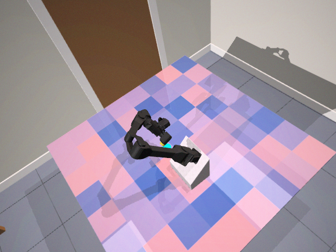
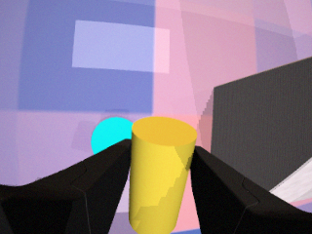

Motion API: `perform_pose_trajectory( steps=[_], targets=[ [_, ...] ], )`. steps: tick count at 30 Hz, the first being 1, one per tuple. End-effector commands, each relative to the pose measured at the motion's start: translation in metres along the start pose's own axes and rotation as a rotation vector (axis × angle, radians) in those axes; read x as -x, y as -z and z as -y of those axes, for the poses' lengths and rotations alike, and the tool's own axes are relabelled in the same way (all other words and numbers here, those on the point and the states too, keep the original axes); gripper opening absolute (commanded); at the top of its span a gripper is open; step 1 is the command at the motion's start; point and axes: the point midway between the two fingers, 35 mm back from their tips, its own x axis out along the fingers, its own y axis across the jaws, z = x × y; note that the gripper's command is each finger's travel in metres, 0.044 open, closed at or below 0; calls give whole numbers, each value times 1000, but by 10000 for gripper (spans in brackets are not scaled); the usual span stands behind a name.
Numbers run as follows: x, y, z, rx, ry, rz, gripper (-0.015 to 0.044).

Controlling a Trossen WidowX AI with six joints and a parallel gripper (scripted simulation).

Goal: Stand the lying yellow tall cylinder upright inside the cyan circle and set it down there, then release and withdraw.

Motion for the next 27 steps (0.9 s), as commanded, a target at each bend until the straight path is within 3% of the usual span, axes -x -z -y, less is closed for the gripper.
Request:
perform_pose_trajectory(
  steps=[1,27],
  targets=[
    [0,0,1,-6,9,31,105],
    [-2,2,3,-20,45,220,105]
  ],
)
